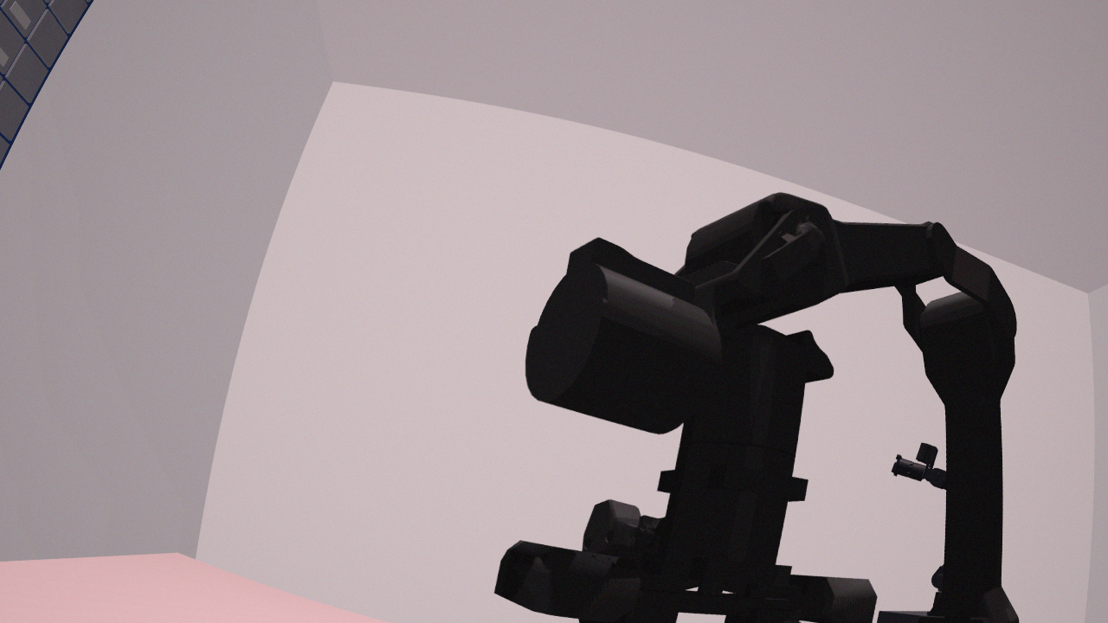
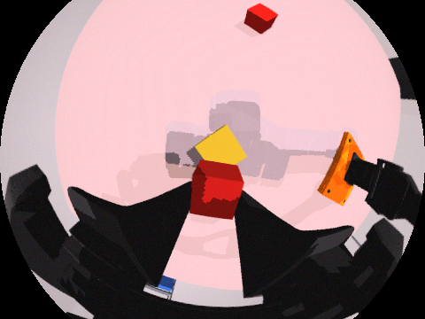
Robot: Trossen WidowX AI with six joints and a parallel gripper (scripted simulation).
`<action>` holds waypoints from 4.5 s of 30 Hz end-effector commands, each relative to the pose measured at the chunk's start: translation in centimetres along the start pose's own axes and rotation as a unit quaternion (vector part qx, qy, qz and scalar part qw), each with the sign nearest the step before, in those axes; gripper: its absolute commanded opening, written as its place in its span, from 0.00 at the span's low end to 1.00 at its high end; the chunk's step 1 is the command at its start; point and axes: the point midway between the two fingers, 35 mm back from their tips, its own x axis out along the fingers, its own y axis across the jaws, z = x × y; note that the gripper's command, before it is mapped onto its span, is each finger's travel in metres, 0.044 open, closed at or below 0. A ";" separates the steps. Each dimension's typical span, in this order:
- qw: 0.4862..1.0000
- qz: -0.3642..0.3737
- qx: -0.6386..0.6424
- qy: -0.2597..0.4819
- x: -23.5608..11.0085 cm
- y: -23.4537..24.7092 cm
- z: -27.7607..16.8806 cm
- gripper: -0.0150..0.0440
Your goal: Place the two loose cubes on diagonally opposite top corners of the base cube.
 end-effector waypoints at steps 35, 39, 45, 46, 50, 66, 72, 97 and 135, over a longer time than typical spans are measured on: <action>1.000 -0.002 0.002 0.002 2.0 0.0 -0.1 0.60; 1.000 -0.002 0.002 0.002 2.0 0.0 -0.1 0.60; 1.000 -0.002 0.001 0.000 0.9 -0.1 0.0 0.60; 1.000 -0.002 0.001 0.000 0.8 -0.1 0.0 0.60; 1.000 -0.002 0.001 0.000 0.3 -0.1 0.0 0.60; 1.000 -0.002 0.001 0.000 -1.1 0.0 0.0 0.60; 0.998 -0.004 -0.057 0.000 -1.3 0.5 2.5 0.70; 0.896 -0.005 -0.445 -0.004 -4.5 -2.1 21.4 0.70; 0.877 -0.007 -0.480 -0.005 3.9 -3.1 23.3 0.70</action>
